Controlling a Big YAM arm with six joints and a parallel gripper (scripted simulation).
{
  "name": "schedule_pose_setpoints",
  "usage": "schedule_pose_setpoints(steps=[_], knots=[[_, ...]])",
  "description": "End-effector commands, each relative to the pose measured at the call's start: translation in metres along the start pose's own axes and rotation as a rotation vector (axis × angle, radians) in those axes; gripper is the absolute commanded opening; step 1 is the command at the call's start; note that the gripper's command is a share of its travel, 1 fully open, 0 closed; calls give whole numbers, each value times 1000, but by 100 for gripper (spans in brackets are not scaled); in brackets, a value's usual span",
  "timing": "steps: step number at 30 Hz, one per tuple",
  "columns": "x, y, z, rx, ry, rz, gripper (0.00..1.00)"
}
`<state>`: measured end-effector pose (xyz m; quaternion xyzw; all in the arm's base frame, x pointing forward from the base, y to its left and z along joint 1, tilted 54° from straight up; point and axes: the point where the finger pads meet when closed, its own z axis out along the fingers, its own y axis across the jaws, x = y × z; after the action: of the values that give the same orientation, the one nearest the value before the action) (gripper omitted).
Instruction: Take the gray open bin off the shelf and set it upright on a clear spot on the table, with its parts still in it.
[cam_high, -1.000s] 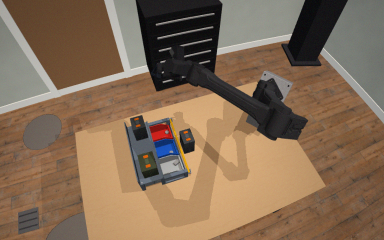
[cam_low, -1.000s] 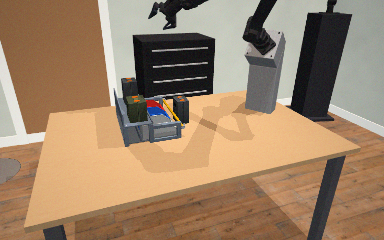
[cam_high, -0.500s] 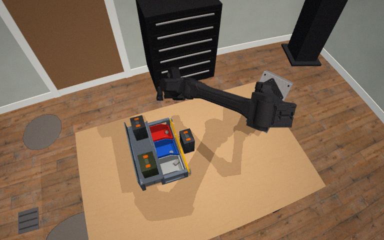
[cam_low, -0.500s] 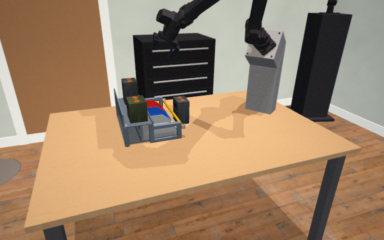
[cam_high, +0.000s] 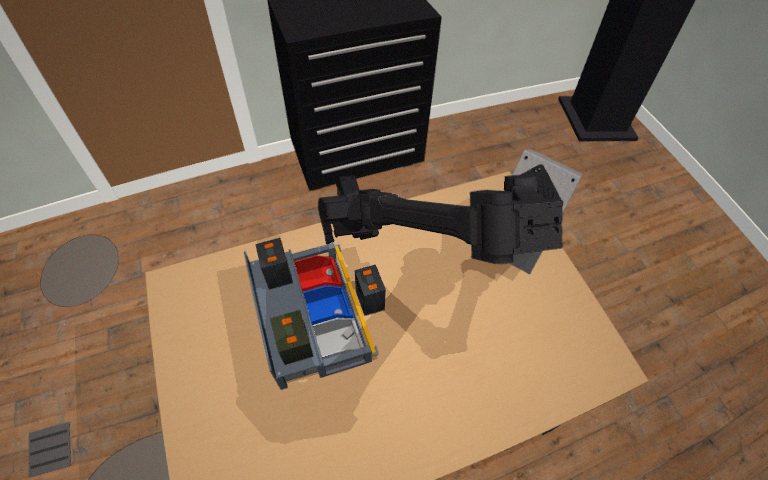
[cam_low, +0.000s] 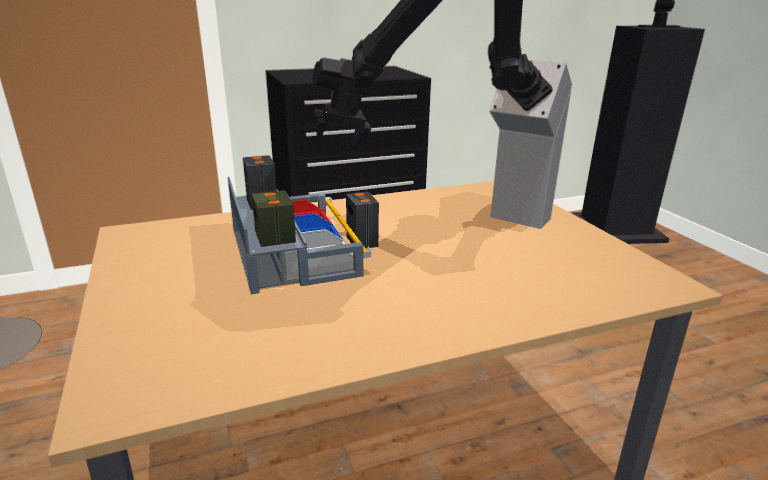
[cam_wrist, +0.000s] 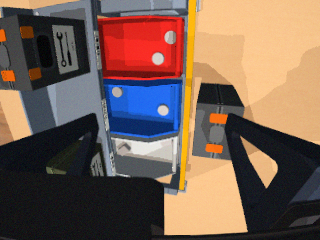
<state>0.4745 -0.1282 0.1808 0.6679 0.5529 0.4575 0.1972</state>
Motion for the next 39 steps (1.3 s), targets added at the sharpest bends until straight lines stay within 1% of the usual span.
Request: schedule_pose_setpoints(steps=[1, 3, 4, 5, 9, 18, 20, 21, 22, 24, 28, 29, 31, 35, 37, 38, 39], knots=[[16, 2, 15, 33, 39, -19, 100], [16, 2, 15, 33, 39, -19, 100], [22, 3, 15, 35, 47, -25, 100], [24, -6, 23, 58, 59, -19, 100], [39, -20, 36, 103, 96, -22, 100], [66, -46, 56, 181, 156, -28, 100], [66, -46, 56, 181, 156, -28, 100], [74, -37, 49, 160, 163, -46, 100], [75, -41, 52, 171, 168, -44, 100], [74, -54, 61, 206, 174, -30, 100], [80, -63, 65, 228, 187, -28, 100], [81, -65, 66, 231, 190, -29, 100], [86, -61, 63, 224, 196, -38, 100], [86, -69, 69, 245, 200, -31, 100], [86, -69, 69, 245, 200, -31, 100], [83, -60, 62, 222, 192, -34, 100], [86, -61, 63, 226, 198, -37, 100]])
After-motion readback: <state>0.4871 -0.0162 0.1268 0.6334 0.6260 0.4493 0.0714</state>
